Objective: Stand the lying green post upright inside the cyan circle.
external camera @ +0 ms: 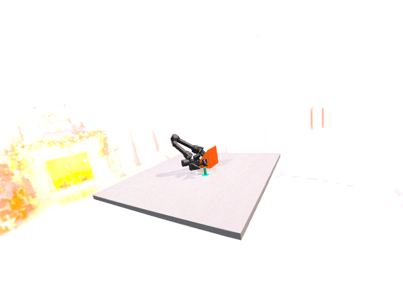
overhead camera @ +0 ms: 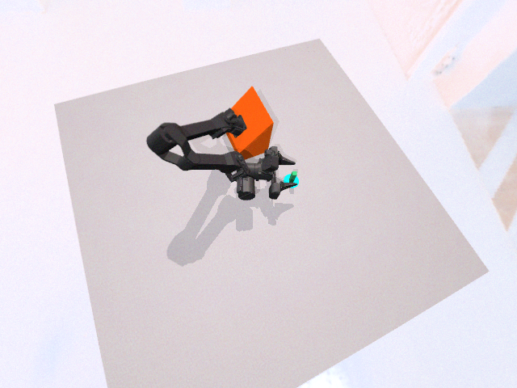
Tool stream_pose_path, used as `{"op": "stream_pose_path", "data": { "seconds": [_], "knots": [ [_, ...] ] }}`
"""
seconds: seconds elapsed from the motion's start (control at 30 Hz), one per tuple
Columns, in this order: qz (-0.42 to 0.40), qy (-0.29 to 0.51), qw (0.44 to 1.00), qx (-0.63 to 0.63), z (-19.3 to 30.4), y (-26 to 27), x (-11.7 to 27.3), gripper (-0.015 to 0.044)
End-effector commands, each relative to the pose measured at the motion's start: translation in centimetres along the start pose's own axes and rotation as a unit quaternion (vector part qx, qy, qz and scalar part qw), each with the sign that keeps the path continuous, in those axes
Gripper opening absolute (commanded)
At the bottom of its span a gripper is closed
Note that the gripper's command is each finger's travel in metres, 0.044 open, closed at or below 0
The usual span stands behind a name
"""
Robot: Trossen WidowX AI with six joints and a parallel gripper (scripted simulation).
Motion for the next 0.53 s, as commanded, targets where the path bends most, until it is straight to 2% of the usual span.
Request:
{"op": "stream_pose_path", "data": {
  "seconds": [0.0, 0.37, 0.5],
  "knots": [
    [-0.002, 0.002, 1.000, -0.001, -1.5, 0.2, 0.2, 0.0400],
    [0.002, -0.007, 1.000, 0.000, -6.6, 1.1, 0.9, 0.0400],
    [-0.005, 0.005, 1.000, -0.011, -6.9, 1.1, 0.6, 0.0400]
  ]
}}
Point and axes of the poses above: the point midway between the two fingers, 35 mm back from their tips, its own x axis back along the fingers, its own y axis across the jaws, z = x × y, the point moved 3 cm from there along x, back along the fingers, and after that the axes turned 6 degrees about -x, right-handed, at the moved point
